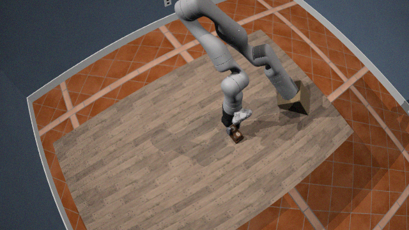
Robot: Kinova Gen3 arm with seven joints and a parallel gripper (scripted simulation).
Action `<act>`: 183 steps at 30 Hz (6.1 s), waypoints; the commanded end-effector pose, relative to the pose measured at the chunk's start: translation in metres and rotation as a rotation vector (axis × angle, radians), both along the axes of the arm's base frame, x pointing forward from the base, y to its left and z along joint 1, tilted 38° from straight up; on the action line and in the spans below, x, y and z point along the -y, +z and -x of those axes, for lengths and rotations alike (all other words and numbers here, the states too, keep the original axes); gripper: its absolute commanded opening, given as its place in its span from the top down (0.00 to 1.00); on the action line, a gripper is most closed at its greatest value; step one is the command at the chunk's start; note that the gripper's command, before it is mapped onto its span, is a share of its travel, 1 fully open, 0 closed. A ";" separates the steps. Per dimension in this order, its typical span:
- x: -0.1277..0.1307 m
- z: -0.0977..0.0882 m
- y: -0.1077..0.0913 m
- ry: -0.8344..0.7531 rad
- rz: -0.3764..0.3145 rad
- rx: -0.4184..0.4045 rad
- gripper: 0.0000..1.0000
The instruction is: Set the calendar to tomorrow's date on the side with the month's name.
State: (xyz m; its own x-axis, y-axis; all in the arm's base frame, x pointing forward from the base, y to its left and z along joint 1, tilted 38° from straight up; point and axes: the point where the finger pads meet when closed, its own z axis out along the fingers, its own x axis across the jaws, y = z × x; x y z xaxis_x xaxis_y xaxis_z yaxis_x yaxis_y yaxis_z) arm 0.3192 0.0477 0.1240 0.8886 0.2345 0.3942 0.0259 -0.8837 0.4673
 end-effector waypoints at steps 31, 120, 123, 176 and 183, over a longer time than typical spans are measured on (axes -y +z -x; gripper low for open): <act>0.000 0.000 0.000 0.001 -0.001 0.001 0.40; -0.040 0.046 0.079 0.013 0.006 -0.005 0.40; -0.040 0.046 0.080 0.023 0.012 -0.010 0.40; 0.003 0.059 0.092 0.746 0.437 -0.376 0.40; 0.012 0.061 0.095 0.873 0.512 -0.441 0.40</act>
